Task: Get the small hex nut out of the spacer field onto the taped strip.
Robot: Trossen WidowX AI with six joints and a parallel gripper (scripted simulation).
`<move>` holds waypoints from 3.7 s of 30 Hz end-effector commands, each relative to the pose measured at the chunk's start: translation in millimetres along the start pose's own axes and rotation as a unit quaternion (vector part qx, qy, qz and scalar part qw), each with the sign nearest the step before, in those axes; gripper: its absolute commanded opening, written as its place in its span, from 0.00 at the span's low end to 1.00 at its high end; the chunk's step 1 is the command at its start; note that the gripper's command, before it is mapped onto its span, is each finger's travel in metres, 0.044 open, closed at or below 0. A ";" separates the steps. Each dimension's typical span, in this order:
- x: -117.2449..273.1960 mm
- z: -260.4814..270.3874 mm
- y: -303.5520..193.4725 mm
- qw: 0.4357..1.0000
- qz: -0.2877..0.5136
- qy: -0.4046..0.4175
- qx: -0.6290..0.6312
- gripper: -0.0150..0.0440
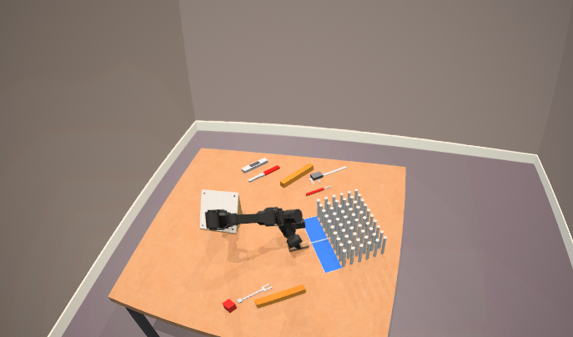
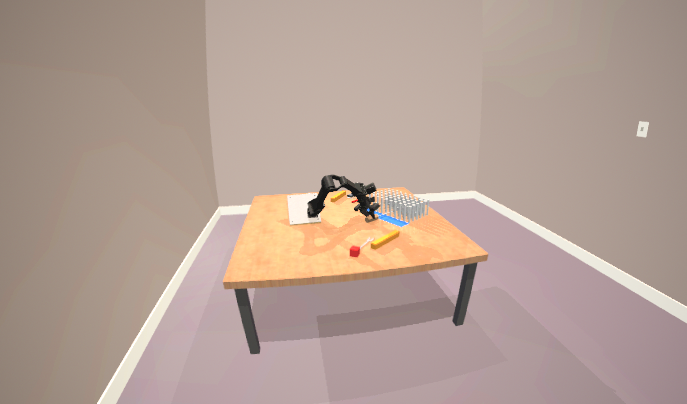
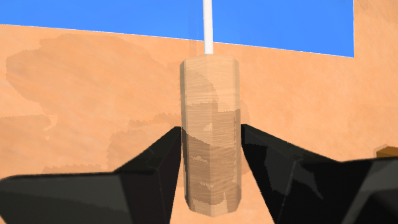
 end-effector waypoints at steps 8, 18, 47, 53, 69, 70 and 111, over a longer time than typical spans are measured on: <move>2.8 1.0 -6.3 1.000 -0.002 0.000 0.001 0.25; 4.7 2.1 -11.6 1.000 -0.002 0.000 0.001 0.25; 10.1 5.1 -26.5 1.000 -0.002 0.001 0.001 0.25; 11.2 5.6 -29.5 1.000 -0.002 0.001 0.001 0.25; 14.1 7.2 -37.4 1.000 -0.002 0.001 0.002 0.25; 14.3 7.3 -37.9 1.000 -0.002 0.001 0.002 0.25; 21.4 10.9 -57.2 1.000 -0.002 0.001 0.002 0.25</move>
Point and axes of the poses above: the point midway between the two fingers, 35 mm back from their tips, its own x axis back along the fingers, its own z axis across the jaws, y = z × x, the point moved 9 cm from there along x, back along the fingers, and after that the axes turned 11 degrees about x, right-handed, at the moved point
